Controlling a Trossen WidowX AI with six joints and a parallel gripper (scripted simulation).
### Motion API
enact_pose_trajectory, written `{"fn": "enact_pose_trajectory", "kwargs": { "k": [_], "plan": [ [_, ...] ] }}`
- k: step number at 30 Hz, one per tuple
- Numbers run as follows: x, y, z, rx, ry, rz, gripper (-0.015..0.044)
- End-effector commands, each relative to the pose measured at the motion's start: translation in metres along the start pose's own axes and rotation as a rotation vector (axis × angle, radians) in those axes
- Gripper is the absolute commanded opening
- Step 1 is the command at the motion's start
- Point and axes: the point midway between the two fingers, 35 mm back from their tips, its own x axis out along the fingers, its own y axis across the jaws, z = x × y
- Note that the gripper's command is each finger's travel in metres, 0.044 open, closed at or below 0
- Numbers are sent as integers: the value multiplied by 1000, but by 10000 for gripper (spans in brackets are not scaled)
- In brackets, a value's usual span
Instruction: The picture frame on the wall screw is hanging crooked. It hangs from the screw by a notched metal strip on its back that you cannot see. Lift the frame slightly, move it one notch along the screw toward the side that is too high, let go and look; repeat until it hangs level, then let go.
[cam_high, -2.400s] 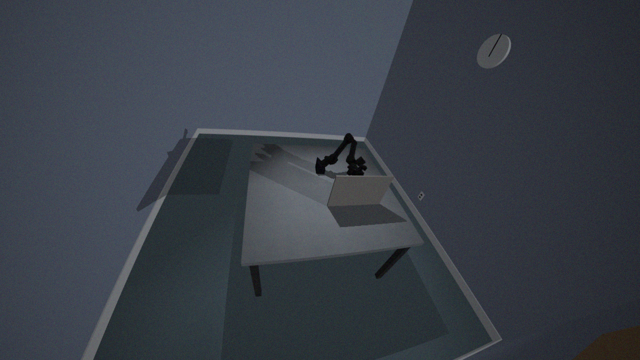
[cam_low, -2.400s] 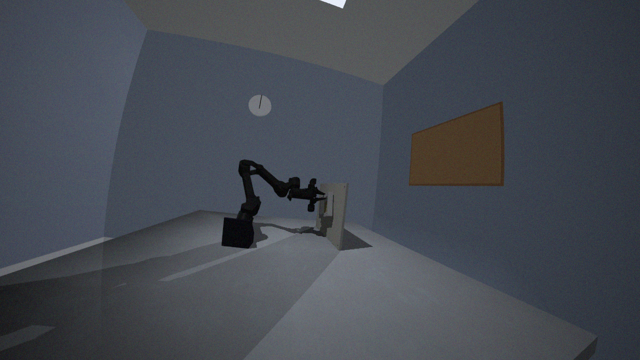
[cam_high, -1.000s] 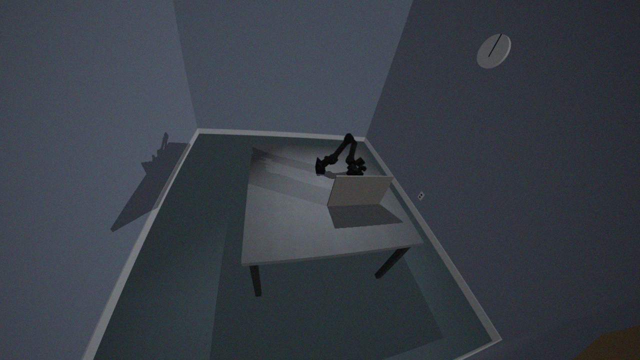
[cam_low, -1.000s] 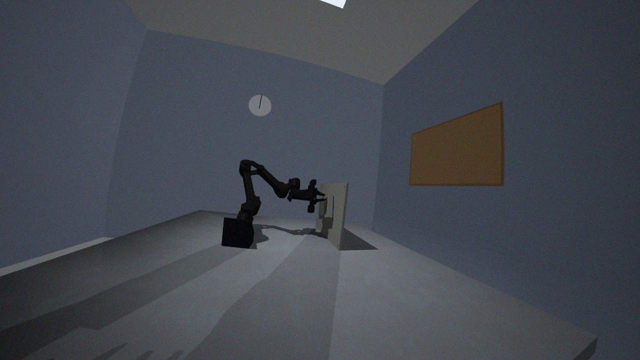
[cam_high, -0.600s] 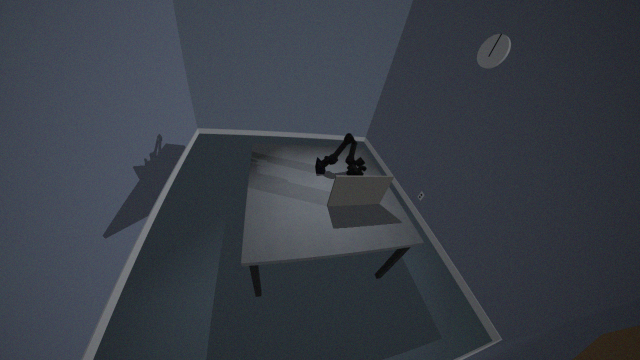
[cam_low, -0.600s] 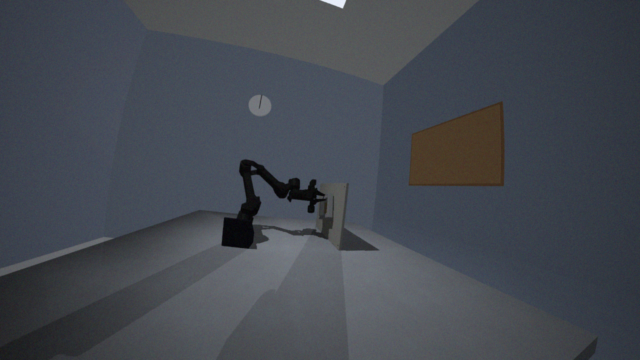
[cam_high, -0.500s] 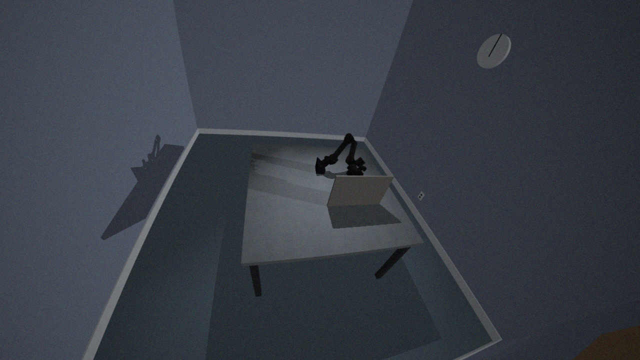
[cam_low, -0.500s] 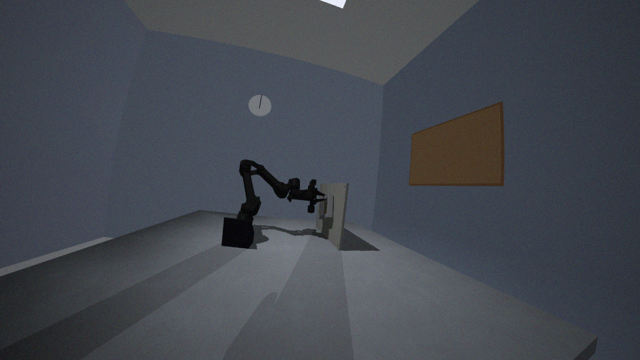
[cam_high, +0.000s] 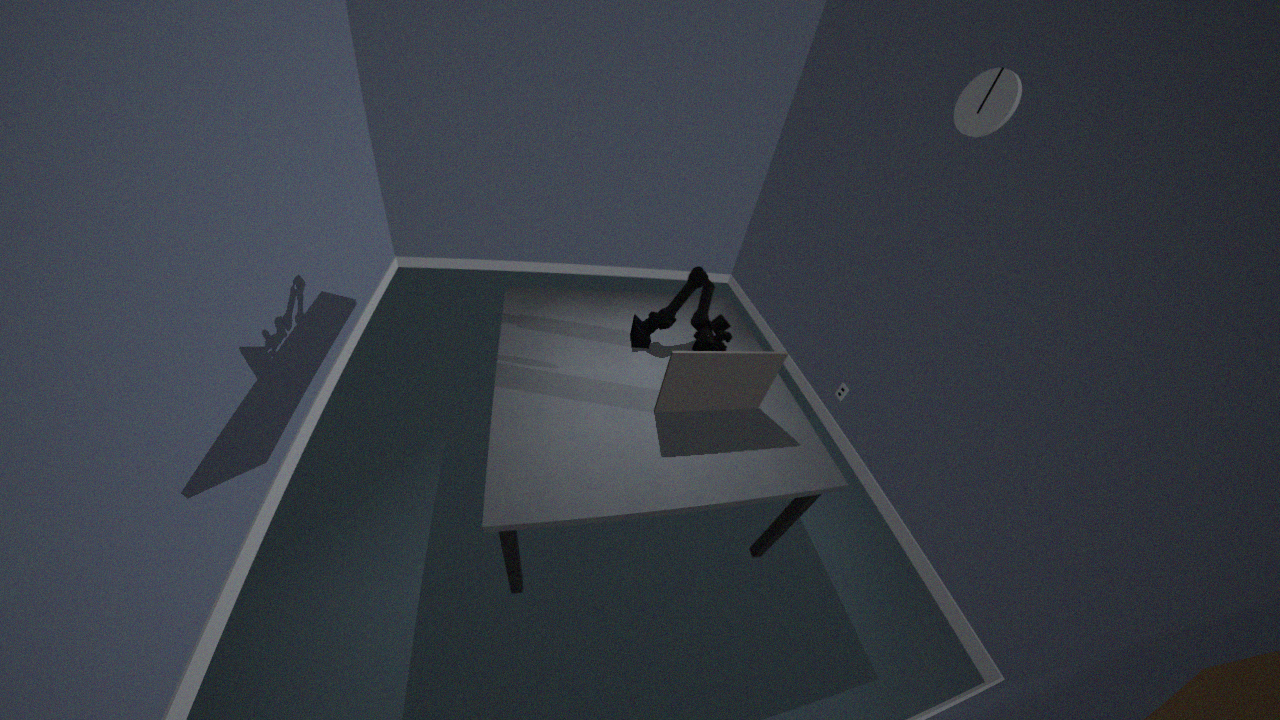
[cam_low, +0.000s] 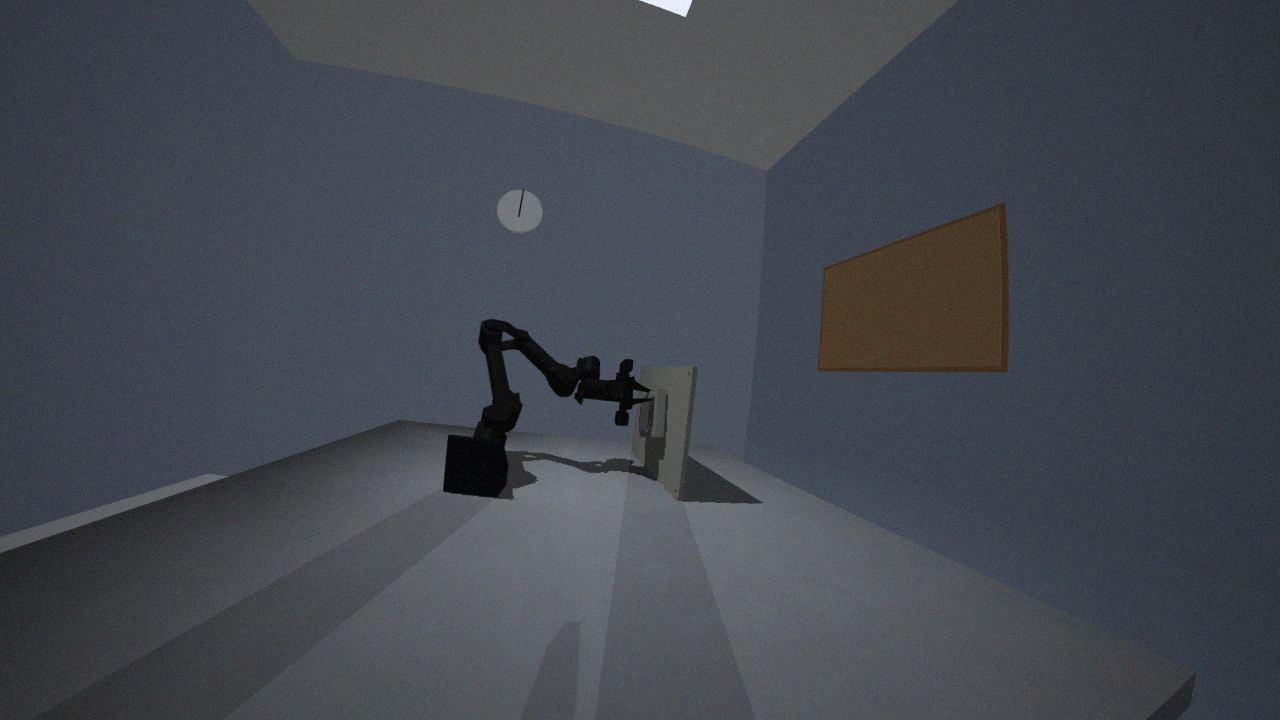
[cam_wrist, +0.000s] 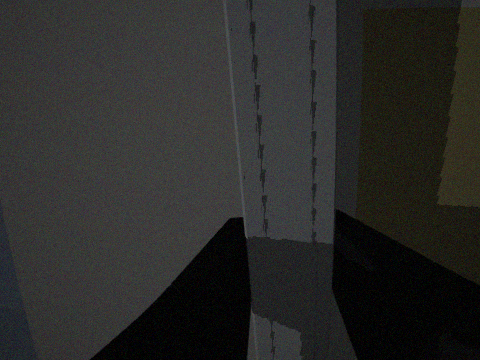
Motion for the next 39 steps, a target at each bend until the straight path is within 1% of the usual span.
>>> {"fn": "enact_pose_trajectory", "kwargs": {
  "k": [1,36,39],
  "plan": [
    [0,0,0,30,1,1,0],
    [0,-2,0,210,2,2,0],
    [0,-2,0,190,2,0,79]
  ]
}}
